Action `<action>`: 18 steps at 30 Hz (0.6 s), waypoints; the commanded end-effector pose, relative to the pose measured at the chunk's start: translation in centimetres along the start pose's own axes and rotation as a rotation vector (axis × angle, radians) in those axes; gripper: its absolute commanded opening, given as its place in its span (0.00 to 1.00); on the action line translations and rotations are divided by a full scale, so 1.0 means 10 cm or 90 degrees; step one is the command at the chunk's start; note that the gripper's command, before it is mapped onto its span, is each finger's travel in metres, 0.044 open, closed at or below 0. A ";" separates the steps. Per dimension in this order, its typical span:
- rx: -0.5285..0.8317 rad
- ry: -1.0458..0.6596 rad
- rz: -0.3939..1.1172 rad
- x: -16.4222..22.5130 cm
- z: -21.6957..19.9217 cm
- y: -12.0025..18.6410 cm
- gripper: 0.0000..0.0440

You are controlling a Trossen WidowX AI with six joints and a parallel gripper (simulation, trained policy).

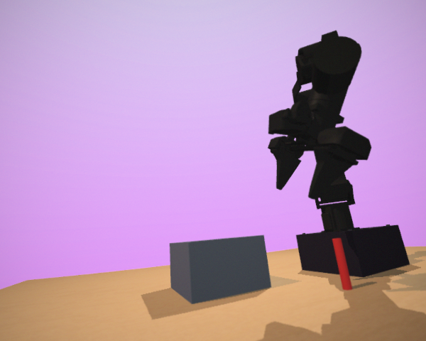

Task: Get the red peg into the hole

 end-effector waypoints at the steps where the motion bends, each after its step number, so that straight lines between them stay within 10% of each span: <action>1: -0.017 -0.060 0.029 0.05 -0.05 0.00 1.00; 18: -0.053 -0.358 0.203 0.46 -0.16 -0.28 1.00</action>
Point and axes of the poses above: the point midway between the two fingers, 35 mm back from their tips, its own y axis back along the fingers, its own z axis across the jaws, x = y × z, the point moved 1 cm from there along y, back along the fingers, and after that the axes turned 11 degrees about y, right-handed, at the moved point
